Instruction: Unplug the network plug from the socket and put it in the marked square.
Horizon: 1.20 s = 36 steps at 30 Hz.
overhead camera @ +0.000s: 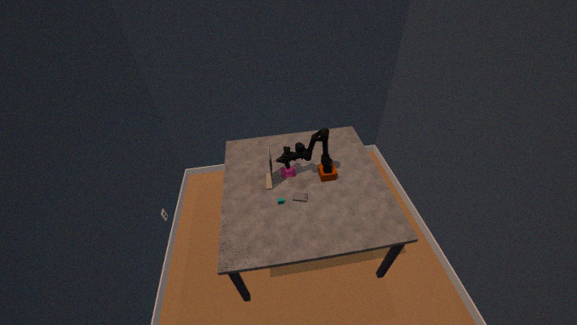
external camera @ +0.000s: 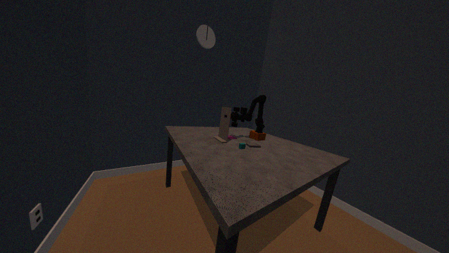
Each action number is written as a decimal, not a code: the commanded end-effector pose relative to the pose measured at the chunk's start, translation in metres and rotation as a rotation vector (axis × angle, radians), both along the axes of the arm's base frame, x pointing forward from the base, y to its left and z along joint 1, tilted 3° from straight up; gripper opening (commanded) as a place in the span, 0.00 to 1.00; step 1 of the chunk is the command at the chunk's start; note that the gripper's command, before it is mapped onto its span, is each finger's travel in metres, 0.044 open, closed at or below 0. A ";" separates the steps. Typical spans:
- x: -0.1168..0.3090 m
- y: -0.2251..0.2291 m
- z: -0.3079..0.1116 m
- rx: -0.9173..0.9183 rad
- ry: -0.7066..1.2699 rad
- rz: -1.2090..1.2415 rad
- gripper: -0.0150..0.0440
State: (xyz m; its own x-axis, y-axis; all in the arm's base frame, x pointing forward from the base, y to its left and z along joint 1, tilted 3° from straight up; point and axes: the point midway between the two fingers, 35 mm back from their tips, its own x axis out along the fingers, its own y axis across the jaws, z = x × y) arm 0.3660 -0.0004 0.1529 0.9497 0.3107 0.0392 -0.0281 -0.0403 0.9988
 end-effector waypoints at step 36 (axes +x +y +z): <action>-0.025 -0.004 -0.001 -0.001 0.000 0.005 0.25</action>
State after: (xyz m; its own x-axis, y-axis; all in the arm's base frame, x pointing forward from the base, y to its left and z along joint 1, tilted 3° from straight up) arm 0.3432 -0.0052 0.1515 0.9497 0.3111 0.0372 -0.0265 -0.0386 0.9989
